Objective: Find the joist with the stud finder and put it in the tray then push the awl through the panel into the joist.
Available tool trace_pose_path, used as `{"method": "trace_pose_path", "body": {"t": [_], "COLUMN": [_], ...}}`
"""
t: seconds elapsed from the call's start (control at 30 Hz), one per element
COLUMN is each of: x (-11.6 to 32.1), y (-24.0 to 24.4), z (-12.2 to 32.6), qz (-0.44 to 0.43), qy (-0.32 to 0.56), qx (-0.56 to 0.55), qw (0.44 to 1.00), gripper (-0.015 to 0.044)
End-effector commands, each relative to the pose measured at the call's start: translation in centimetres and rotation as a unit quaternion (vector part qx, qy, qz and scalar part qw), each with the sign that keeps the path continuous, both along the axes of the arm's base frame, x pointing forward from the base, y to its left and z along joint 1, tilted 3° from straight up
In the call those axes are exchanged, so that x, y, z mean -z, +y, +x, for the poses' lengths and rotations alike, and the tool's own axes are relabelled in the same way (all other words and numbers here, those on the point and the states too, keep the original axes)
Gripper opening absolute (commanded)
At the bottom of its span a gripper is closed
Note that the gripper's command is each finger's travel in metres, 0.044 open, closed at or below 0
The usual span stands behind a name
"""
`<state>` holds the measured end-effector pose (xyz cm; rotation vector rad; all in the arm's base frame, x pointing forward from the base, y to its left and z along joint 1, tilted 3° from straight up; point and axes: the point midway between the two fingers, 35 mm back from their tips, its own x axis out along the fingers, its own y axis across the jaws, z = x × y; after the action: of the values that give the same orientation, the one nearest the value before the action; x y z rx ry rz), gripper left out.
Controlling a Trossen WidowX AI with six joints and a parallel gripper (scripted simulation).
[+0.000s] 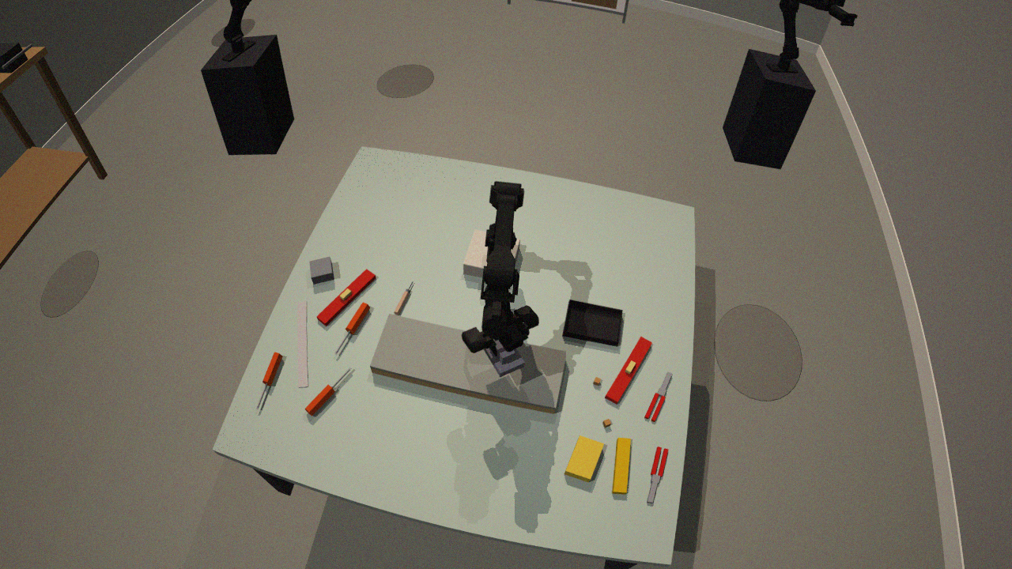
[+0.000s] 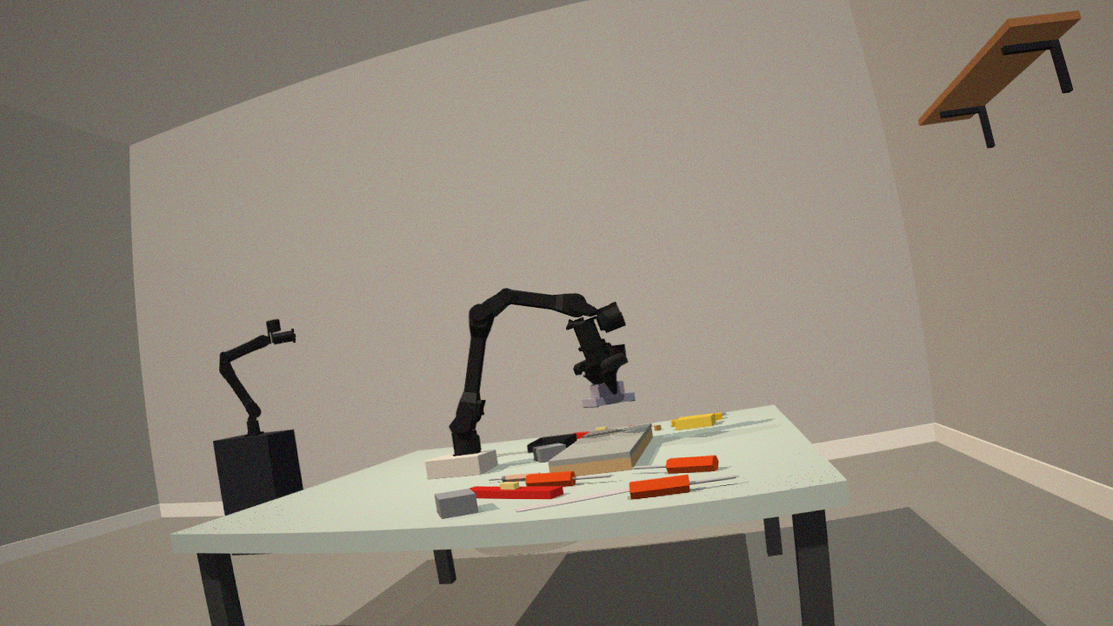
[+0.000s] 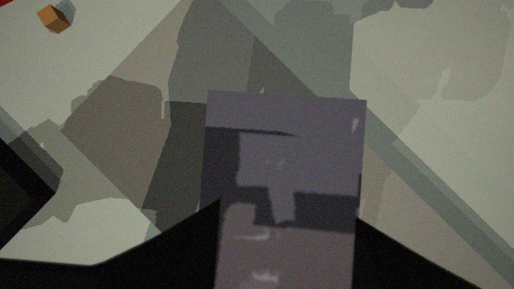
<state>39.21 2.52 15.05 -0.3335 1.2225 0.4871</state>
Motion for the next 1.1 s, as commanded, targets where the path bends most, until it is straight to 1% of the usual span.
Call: {"method": "trace_pose_path", "body": {"t": [0.0,0.5,1.07], "x": [-0.1,0.1,0.5], "y": [3.2,12.6,21.3], "z": [-0.6,-4.4,-11.3], "qz": [-0.001,0.0,0.003], "qy": [-0.005,-0.01,-0.015], "qx": [-0.038,-0.164,-0.303], "qw": [0.999,0.986,0.953], "gripper": [0.0,0.0,0.0]}}
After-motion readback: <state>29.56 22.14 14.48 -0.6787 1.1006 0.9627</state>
